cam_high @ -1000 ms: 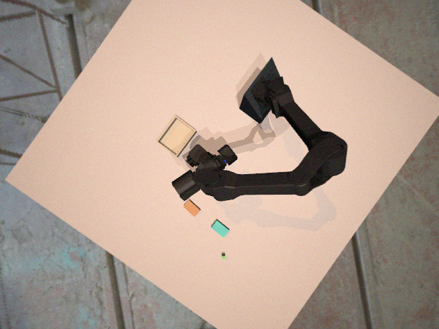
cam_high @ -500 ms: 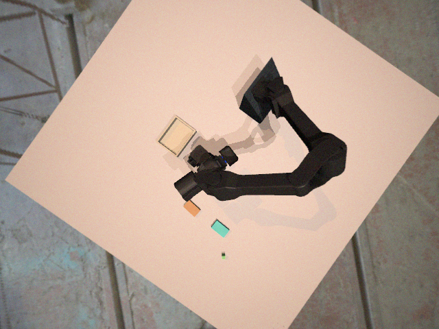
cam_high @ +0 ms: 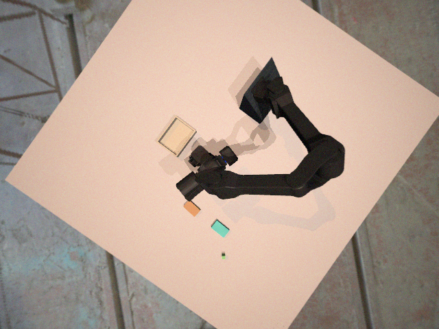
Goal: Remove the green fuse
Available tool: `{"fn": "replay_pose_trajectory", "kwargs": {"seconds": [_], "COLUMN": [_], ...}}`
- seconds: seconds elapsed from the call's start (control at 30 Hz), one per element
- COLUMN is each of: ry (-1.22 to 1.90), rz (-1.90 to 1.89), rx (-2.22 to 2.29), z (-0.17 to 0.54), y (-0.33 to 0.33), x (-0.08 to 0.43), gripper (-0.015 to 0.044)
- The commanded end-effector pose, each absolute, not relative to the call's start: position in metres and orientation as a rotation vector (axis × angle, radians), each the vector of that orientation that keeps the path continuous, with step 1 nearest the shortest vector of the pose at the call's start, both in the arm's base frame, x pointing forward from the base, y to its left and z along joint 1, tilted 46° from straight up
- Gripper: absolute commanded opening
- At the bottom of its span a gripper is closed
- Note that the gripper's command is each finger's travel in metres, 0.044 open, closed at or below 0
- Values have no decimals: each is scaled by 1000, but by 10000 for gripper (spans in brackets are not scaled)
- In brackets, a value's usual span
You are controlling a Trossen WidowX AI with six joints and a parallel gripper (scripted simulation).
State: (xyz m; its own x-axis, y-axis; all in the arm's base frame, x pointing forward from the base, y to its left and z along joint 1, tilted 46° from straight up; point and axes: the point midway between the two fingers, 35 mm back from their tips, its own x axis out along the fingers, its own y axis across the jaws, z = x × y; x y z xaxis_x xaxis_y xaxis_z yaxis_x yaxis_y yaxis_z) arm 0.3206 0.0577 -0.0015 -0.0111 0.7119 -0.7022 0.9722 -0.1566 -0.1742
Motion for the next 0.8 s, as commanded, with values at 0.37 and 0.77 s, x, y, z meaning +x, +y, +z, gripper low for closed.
{"fn": "replay_pose_trajectory", "kwargs": {"seconds": [0.37, 0.77], "ry": [1758, 1758], "rz": [-978, -978], "rx": [1908, 1908], "z": [-9, -12], "y": [66, 69], "x": [317, 317], "gripper": [68, 68]}}
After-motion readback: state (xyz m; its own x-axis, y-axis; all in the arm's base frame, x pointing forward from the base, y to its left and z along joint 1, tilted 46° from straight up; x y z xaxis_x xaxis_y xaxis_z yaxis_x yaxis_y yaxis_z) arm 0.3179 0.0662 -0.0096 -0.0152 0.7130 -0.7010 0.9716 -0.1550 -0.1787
